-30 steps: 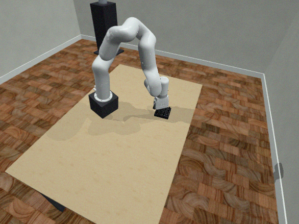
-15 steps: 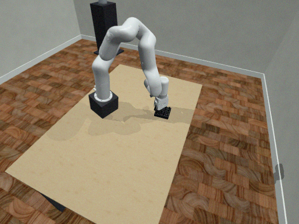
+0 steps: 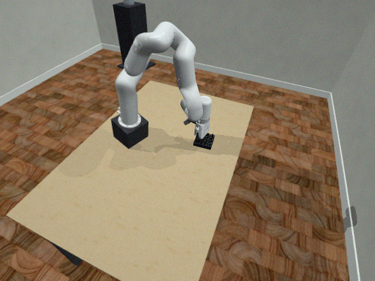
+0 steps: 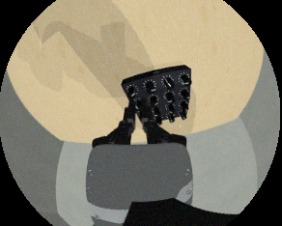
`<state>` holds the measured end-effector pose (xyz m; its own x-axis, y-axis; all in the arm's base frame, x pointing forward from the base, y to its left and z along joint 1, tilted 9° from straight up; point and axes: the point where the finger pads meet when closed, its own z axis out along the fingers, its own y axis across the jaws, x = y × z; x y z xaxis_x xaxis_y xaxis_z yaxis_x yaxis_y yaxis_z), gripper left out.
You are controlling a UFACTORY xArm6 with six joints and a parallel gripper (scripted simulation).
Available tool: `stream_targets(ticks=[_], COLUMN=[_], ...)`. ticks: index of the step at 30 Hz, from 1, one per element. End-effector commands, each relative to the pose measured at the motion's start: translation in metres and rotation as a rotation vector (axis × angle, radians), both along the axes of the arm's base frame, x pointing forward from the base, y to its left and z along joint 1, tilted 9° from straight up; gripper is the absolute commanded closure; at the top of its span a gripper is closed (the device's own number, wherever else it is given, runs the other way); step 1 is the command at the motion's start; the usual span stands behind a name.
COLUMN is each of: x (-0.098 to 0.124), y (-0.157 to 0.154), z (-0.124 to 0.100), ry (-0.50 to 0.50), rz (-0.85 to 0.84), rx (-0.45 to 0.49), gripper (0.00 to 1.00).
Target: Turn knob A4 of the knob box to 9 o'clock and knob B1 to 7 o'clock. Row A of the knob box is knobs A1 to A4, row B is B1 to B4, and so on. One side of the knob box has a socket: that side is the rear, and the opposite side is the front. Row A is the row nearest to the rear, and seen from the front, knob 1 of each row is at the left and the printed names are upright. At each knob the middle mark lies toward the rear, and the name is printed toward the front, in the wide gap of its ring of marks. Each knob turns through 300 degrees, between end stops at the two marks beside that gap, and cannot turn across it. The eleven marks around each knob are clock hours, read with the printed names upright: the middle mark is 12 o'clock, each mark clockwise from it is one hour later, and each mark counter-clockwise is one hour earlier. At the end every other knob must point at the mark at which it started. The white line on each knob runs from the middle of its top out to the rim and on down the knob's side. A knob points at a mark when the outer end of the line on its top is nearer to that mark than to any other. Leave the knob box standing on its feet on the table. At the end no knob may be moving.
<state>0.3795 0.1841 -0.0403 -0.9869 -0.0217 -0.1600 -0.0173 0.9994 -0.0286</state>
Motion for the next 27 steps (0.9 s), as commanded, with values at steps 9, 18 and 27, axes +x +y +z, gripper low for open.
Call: stream_targets(ticks=[9, 18, 27], x=[0.0012, 0.0012, 0.0012], y=[0.0006, 0.0006, 0.0006], z=[0.0011, 0.0011, 0.0011], ry=[0.014, 0.015, 0.017], rz=[0.176, 0.250, 0.298], rx=[-0.021, -0.033, -0.040], gripper=[0.92, 0.92, 0.92])
